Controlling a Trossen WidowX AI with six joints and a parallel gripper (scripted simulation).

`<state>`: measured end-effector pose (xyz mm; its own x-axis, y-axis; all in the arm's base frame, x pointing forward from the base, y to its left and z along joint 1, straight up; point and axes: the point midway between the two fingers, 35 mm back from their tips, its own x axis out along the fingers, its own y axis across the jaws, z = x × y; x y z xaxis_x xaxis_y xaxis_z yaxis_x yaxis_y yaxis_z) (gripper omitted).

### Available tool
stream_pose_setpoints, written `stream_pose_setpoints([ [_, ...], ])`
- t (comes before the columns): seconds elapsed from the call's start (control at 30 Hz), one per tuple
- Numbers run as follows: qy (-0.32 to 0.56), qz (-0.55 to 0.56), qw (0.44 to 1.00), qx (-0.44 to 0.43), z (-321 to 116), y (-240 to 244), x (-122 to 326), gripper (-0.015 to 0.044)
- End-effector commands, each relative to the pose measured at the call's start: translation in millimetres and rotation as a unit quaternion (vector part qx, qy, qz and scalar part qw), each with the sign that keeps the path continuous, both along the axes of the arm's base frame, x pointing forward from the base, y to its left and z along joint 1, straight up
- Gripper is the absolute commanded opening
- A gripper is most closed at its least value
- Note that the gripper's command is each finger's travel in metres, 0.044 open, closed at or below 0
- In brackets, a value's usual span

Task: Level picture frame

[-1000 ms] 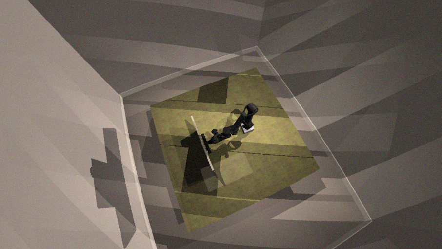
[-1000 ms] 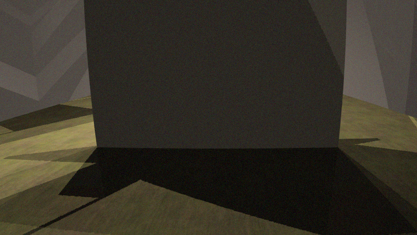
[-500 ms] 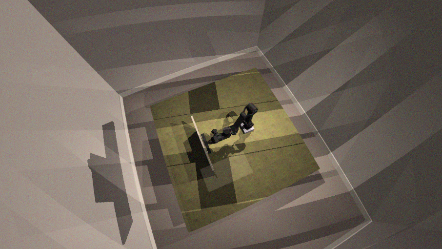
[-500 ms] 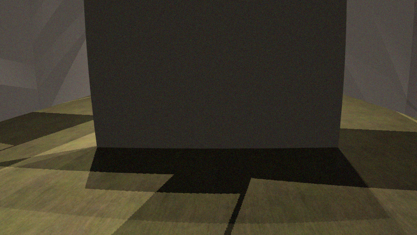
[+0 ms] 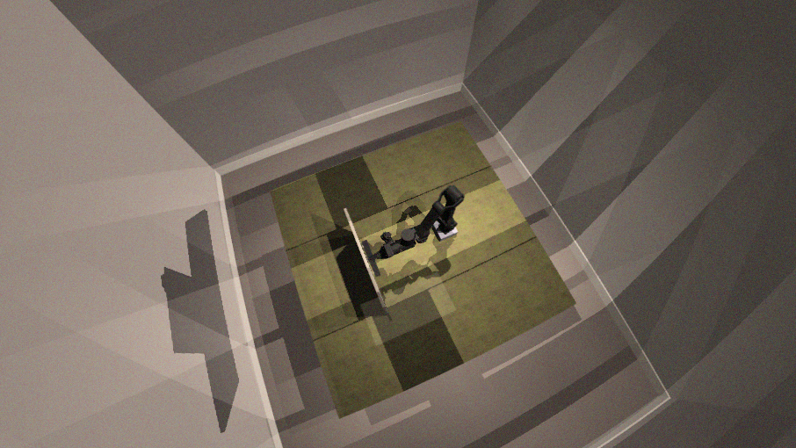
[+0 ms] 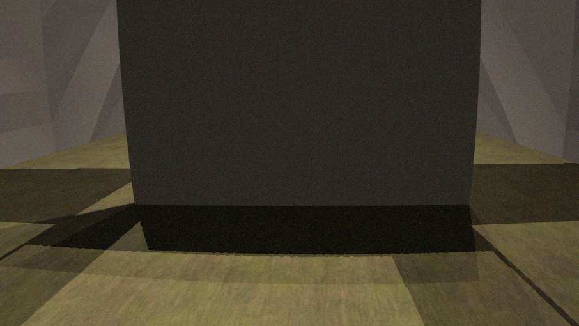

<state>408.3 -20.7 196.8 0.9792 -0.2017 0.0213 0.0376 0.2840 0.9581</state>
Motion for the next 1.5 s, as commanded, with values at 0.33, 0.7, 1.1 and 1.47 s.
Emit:
stream_pose_setpoints([
  [0.33,-0.010,0.001,0.999,0.051,-0.5,-0.3,-0.1,0.0000],
  [0.7,-0.015,0.002,0.997,0.076,-0.6,-0.4,-0.1,0.0000],
  [1.1,-0.021,0.002,0.995,0.102,-0.7,-0.6,0.0,0.0000],
  [1.47,-0.026,0.003,0.991,0.130,-0.9,-0.7,0.0,0.0000],
])
